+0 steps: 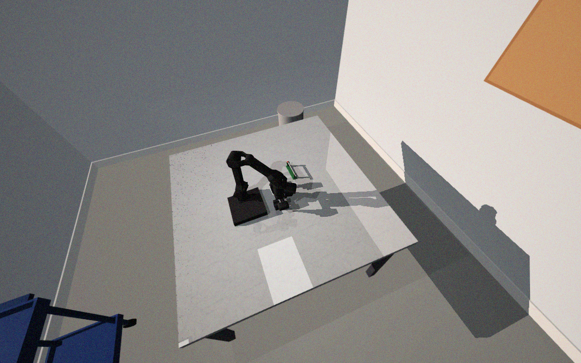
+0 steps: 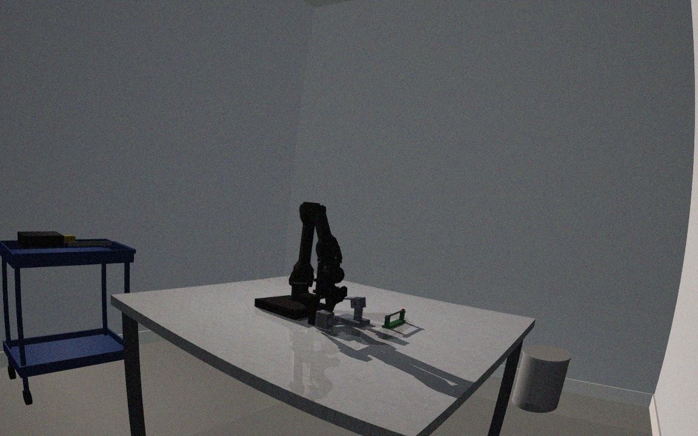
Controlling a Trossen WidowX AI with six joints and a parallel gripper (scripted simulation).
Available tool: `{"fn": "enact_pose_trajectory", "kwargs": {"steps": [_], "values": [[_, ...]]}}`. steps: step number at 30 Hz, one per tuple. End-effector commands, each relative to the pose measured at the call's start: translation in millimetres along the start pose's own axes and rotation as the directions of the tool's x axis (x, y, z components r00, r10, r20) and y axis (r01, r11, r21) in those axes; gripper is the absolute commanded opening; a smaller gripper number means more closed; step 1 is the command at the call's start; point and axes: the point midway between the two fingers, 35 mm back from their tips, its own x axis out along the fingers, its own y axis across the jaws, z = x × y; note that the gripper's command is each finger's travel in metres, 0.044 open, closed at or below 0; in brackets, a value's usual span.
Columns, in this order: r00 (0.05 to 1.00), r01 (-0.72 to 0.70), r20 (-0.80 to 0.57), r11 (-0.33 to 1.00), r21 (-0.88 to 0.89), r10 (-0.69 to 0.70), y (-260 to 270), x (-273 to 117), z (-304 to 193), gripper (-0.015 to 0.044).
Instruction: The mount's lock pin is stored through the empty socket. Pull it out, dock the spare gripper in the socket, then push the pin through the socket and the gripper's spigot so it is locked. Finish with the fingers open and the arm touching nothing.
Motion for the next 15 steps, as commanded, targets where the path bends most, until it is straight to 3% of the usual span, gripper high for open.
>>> {"fn": "enact_pose_trajectory", "kwargs": {"steps": [1, 15], "values": [[1.0, 0.0, 0.001, 1.0, 0.0, 0.0, -0.1, -9.1, 0.2, 0.044], [1.0, -0.002, -0.003, 1.0, 0.002, 0.002, 0.6, -36.0, -0.6, 0.044]]}}
